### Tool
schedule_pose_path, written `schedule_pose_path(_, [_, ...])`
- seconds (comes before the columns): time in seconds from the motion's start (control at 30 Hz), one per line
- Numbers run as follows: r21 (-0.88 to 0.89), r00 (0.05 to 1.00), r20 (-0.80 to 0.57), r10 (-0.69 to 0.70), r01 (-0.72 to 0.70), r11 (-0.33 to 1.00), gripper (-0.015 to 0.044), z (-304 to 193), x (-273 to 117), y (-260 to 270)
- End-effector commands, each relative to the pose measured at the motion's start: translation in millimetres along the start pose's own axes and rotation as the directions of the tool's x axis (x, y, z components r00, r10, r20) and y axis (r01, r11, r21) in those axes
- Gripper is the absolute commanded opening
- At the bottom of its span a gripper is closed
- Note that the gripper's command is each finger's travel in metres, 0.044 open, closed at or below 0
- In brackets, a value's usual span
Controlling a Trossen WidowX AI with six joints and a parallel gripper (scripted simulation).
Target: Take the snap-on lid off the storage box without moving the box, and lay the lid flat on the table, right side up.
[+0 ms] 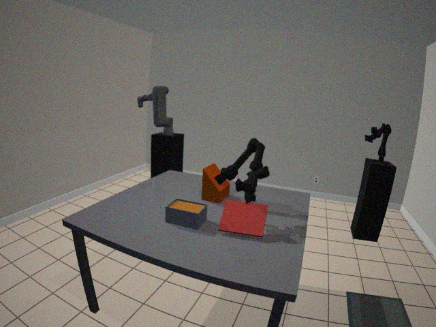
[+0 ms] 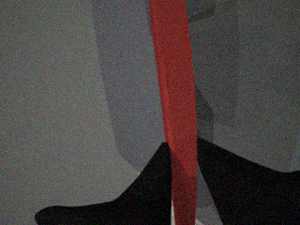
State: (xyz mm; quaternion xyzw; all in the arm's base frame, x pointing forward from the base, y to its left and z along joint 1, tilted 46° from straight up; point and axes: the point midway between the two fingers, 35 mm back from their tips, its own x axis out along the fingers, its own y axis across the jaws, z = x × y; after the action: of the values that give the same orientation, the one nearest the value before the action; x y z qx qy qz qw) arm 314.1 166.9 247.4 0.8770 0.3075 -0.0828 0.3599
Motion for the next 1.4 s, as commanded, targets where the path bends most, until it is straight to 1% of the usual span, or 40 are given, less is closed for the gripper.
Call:
schedule_pose_path(0.0, [0.004, 1.0, 0.007, 0.011, -0.011, 1.0, 0.0, 2, 2, -1])
schedule_pose_path(1.37, [0.006, 1.0, 0.006, 0.01, -0.011, 1.0, 0.0, 2, 24, -26])
